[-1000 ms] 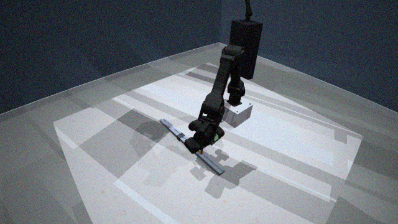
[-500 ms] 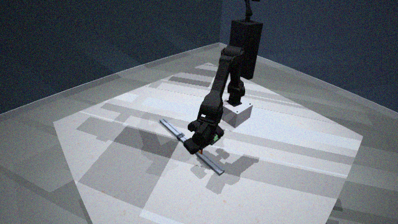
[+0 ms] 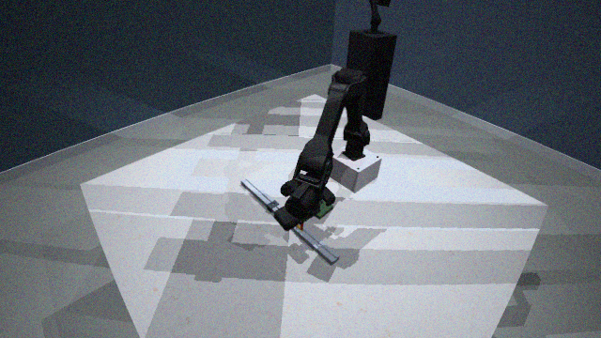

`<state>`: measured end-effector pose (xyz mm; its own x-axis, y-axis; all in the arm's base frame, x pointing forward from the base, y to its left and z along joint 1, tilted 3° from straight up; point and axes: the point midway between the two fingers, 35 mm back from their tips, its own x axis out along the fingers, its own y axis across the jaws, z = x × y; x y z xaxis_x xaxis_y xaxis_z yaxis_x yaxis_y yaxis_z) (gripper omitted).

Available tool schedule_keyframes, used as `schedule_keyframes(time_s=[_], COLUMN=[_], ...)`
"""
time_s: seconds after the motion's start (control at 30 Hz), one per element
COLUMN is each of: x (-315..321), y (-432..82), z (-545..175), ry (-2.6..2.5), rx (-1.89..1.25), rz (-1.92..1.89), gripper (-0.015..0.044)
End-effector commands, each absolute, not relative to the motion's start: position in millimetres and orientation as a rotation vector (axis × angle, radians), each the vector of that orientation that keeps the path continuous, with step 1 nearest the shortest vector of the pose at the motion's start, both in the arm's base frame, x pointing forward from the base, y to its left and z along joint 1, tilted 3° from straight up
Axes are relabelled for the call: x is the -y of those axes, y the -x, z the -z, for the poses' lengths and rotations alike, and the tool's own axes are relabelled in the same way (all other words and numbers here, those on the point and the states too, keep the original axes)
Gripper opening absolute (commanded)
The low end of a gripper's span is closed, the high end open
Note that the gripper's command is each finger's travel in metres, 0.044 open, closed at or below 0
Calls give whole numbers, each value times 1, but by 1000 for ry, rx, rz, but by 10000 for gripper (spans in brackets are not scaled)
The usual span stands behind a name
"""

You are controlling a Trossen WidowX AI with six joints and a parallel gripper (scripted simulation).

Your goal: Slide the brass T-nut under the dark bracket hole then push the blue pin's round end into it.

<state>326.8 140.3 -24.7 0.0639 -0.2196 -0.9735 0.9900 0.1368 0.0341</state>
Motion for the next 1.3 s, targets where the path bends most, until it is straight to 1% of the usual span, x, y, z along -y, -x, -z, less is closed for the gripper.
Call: schedule_keyframes(time_s=[0.0,1.27], x=[-133,-74], y=[-327,-336], z=[25,25], ry=[-969,-965], rx=[-1065,-1060], rz=[1174,1176], gripper=[-150,-150])
